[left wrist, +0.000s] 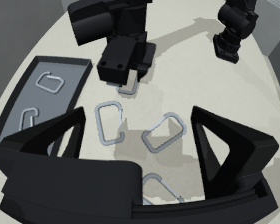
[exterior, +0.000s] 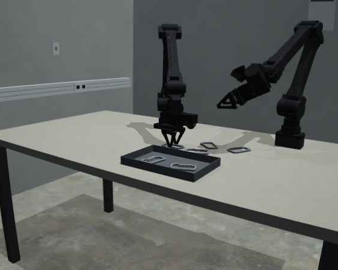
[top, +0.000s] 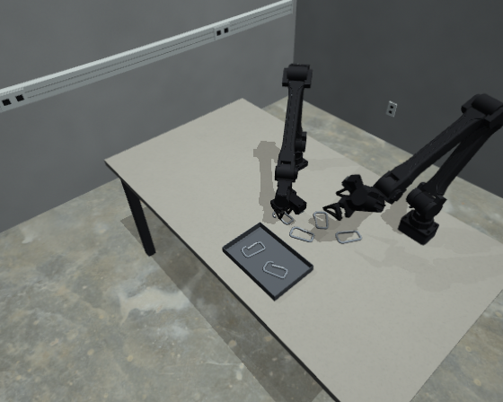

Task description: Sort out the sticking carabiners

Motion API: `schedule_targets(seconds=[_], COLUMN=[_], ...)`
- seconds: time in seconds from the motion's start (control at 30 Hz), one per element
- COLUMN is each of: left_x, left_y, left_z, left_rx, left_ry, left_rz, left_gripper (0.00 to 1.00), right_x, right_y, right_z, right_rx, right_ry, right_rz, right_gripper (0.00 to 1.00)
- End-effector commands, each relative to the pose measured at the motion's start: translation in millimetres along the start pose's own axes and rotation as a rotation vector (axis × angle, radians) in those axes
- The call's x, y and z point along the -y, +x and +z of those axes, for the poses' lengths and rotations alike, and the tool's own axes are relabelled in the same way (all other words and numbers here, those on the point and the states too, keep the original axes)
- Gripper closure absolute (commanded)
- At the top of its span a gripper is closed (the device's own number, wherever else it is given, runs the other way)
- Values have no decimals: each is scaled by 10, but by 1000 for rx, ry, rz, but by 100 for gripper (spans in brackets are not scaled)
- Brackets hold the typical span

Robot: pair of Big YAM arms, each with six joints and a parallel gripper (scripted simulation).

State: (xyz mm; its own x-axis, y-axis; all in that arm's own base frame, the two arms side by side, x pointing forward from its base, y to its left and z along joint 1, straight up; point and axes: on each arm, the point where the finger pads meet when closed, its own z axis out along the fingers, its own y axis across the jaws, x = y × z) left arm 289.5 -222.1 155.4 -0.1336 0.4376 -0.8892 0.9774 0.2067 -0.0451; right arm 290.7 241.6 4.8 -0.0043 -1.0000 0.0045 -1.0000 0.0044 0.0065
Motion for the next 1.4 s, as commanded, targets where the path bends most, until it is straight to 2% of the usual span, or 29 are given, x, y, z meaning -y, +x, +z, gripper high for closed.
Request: schedule_targets(seconds=[0.0,0.1,0.13,0.4,0.43,0.47,0.53,0.57,0.67,0.83,0.9,1.0,1.03,1.13,1.37], left_x=[-131,-131,-131,-131,-131,-131,-131,-131,-131,-131,-131,-131,-131,-131,-131], left_y=[-229,-229,-229,-229,-229,-229,-229,-229,-229,-229,-229,-229,-229,-229,-229], left_z=[-25,-25,-25,-25,-25,-25,-25,-25,-25,-25,-25,-25,-25,-25,-25], left_rx=[23,23,23,23,23,23,23,23,23,23,23,23,23,23,23], left_ry=[-15,-15,-15,-15,-15,-15,-15,-15,-15,-15,-15,-15,-15,-15,-15], left_rz=[51,51,51,51,51,51,51,51,51,51,51,51,51,51,51], left_gripper=[0,0,0,0,0,0,0,0,0,0,0,0,0,0,0], right_x=[45,38,38,38,9,73,18,-39,-93,-97,-94,-103,-87,-53,-15], right_y=[-55,-35,-35,-35,-84,-168,-227,-189,-190,-282,-298,-292,-314,-293,-52], right_z=[-9,-29,-29,-29,-67,-179,-257,-203,-172,-228,-241,-183,-259,-294,-343], right_rx=[13,10,10,10,16,32,29,25,56,198,243,250,299,391,543], right_ry=[17,13,13,13,20,46,56,54,87,169,185,180,198,215,258], right_rz=[-19,-16,-16,-16,-50,-68,-92,-76,40,271,342,382,432,566,801], right_gripper=[54,20,17,17,6,0,0,0,0,0,0,0,0,0,0])
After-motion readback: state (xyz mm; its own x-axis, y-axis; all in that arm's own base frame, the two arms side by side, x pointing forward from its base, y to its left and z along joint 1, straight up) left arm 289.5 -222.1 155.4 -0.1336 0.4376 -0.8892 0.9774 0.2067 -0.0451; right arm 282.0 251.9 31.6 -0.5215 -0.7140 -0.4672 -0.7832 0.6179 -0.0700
